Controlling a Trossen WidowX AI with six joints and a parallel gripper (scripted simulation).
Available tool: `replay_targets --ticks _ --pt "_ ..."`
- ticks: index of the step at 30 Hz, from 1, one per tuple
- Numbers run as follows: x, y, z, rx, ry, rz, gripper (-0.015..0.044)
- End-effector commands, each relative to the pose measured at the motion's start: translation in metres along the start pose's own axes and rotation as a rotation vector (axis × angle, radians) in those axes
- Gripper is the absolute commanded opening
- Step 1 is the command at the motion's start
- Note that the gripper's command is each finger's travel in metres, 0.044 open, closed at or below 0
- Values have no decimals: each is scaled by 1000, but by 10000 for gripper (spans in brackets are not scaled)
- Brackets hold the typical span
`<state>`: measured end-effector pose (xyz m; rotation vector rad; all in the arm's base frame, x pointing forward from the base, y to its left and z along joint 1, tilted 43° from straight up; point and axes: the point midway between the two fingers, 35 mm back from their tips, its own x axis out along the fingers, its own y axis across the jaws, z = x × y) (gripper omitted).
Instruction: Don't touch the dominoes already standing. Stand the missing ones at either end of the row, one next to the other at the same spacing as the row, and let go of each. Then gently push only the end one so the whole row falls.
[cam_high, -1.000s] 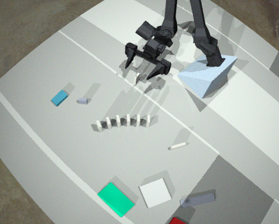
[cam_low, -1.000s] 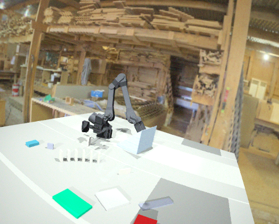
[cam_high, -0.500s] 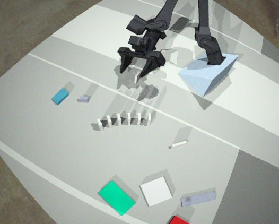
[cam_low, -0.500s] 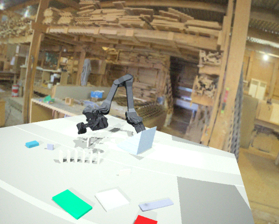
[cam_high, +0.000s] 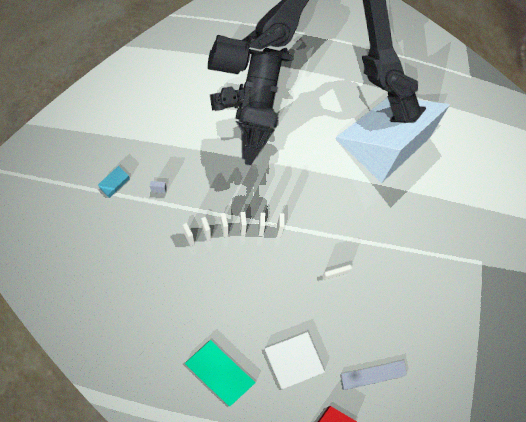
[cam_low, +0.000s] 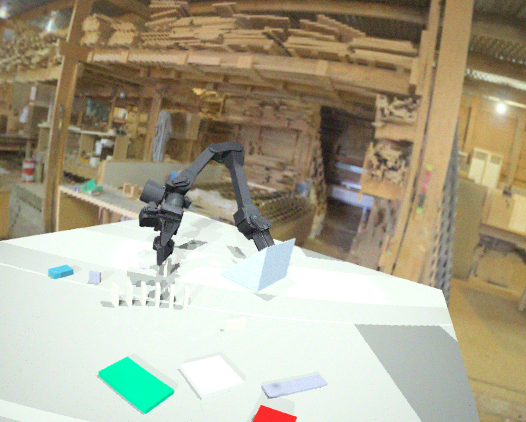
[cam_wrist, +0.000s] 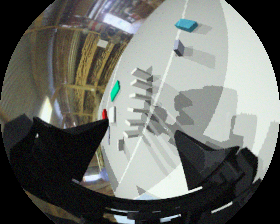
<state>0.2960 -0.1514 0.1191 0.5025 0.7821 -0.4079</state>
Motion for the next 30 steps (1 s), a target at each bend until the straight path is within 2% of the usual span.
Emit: replay_targets --ticks 1,5,7,24,30 --pt "-10 8 -23 416 115 -510 440" --pt "-41 1 -22 478 -2 -843 440" --pt "-56 1 -15 470 -87 -946 440" --pt "-57 1 -14 469 -98 -958 440" --pt "-31 -34 -19 469 -99 -957 440"
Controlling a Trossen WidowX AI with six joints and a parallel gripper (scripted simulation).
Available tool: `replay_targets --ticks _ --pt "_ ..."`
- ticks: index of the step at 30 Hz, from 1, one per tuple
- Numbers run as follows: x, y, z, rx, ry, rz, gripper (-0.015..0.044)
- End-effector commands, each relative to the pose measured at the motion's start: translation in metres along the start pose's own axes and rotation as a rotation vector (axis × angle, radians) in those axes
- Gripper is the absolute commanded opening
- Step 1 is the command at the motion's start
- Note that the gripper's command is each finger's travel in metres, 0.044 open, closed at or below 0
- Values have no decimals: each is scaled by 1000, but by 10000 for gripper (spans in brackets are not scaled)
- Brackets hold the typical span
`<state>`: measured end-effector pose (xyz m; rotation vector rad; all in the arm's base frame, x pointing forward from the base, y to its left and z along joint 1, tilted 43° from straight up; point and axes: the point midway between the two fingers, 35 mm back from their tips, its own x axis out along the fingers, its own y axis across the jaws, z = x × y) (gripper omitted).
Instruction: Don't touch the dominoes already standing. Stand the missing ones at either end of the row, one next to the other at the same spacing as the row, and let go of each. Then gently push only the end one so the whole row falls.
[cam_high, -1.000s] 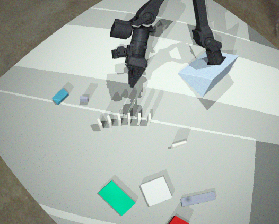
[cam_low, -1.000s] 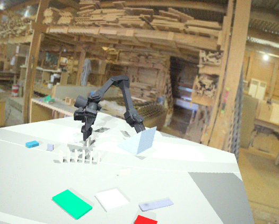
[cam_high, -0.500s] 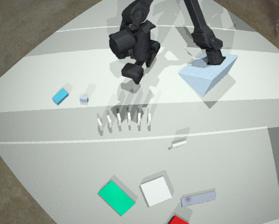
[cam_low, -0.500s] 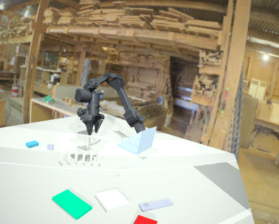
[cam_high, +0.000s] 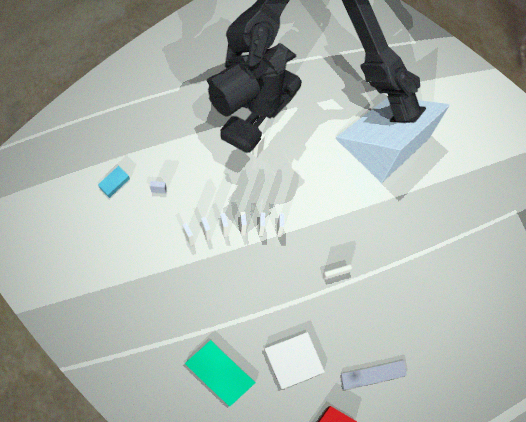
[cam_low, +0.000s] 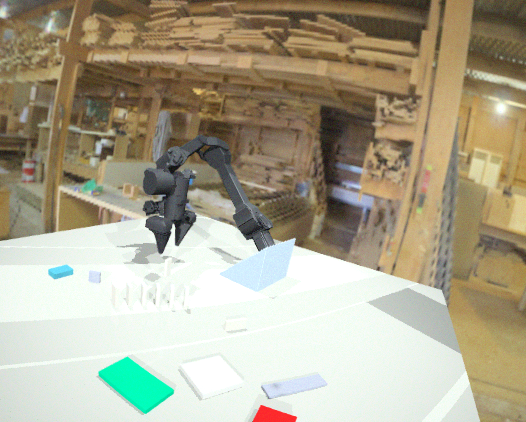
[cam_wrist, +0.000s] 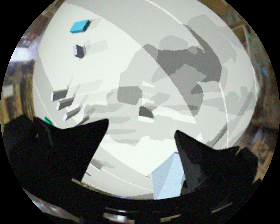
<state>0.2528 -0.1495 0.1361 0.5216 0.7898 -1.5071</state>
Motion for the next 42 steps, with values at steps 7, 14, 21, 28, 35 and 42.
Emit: replay_targets --ticks 7,14,21,28,35,42 --pt "41 -5 0 -6 -8 -14 440" --pt "53 -6 1 -6 -9 -14 440" --pt "55 -6 1 -6 -9 -14 335" --pt "55 -6 1 -6 -9 -14 151" --pt "55 -6 1 -6 -9 -14 107" --pt "35 0 0 -5 -1 -11 107"
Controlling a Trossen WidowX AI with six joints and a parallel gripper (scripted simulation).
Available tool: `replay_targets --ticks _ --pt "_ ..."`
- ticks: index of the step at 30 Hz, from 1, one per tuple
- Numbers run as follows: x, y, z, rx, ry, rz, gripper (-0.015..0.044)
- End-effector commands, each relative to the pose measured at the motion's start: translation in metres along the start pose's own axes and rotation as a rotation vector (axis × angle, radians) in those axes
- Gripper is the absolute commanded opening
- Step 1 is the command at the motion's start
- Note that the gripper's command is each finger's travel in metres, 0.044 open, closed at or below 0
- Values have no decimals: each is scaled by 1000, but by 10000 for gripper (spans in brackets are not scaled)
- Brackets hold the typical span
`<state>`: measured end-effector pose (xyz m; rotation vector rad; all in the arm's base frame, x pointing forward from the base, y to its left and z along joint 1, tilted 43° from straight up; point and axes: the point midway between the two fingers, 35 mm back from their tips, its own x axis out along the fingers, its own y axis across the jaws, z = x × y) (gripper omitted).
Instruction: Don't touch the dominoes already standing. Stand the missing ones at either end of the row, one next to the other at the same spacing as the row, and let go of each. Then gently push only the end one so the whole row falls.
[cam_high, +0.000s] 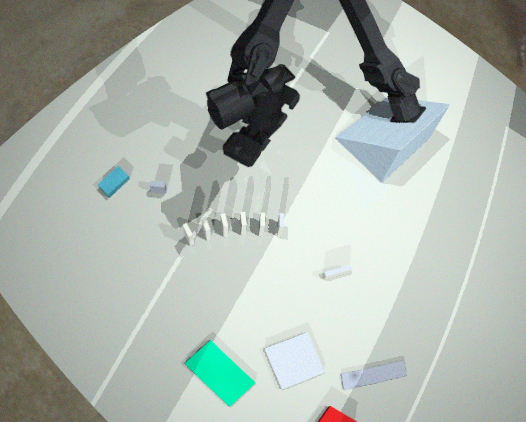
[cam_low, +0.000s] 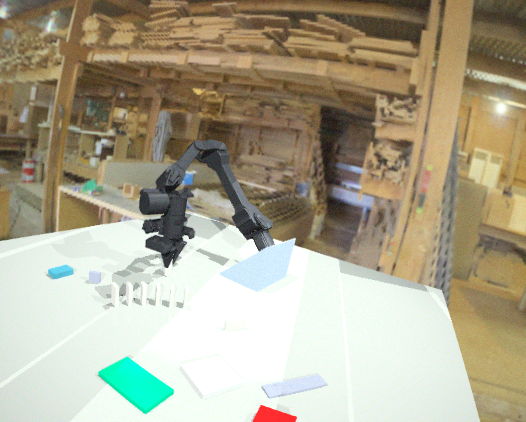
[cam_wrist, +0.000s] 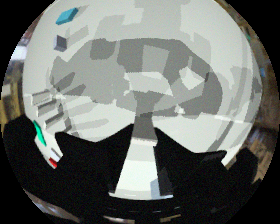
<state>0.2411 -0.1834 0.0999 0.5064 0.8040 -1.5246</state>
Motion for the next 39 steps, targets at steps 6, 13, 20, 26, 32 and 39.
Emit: replay_targets --ticks 6,13,20,26,32,39 --pt "-107 5 -1 5 6 12 107" --pt "-129 0 -1 5 1 9 107" --pt "-132 43 -40 -163 9 16 107" --pt "-132 99 -127 -452 7 18 107" --pt "-131 109 -151 -521 3 16 107" --pt "-103 114 -152 -521 5 19 107"
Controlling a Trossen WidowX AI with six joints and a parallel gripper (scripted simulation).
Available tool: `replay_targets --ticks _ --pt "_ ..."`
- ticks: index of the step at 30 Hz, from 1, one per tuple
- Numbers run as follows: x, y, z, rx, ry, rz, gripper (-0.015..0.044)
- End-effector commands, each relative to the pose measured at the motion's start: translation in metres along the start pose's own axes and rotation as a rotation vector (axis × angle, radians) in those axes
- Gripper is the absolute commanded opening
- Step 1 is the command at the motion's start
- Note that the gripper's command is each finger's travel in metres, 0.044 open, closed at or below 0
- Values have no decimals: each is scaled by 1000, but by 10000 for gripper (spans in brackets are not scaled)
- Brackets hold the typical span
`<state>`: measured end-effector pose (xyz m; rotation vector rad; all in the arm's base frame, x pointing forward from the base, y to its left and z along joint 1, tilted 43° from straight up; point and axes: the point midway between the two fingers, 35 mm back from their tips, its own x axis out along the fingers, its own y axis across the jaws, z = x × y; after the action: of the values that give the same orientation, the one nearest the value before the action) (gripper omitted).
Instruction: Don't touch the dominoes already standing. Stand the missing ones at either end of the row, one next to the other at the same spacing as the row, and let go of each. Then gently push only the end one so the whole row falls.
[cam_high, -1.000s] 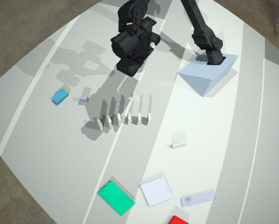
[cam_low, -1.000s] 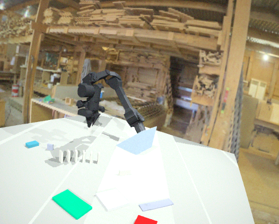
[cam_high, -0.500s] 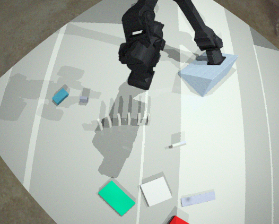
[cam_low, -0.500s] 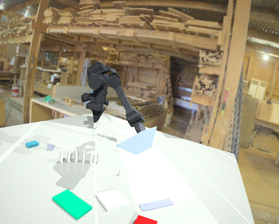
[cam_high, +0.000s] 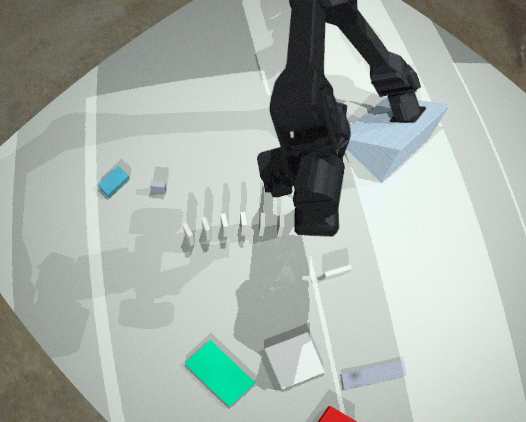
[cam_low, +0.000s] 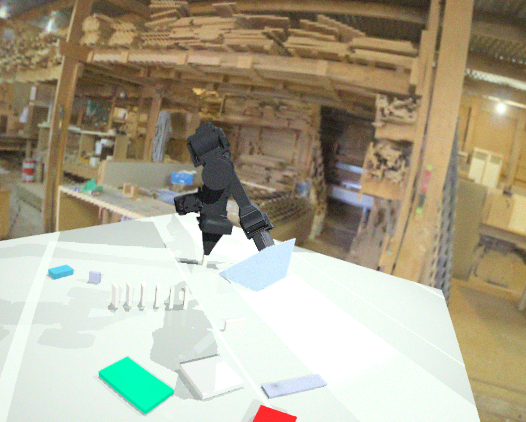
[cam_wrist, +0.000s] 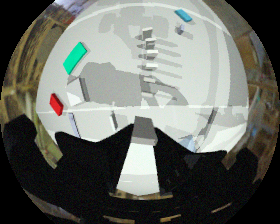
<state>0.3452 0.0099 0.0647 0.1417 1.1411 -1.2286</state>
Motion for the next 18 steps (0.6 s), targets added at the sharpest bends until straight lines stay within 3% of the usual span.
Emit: replay_targets --ticks 1,18 --pt "20 2 0 -10 1 -9 107" --pt "104 -3 0 -9 -4 -13 107"
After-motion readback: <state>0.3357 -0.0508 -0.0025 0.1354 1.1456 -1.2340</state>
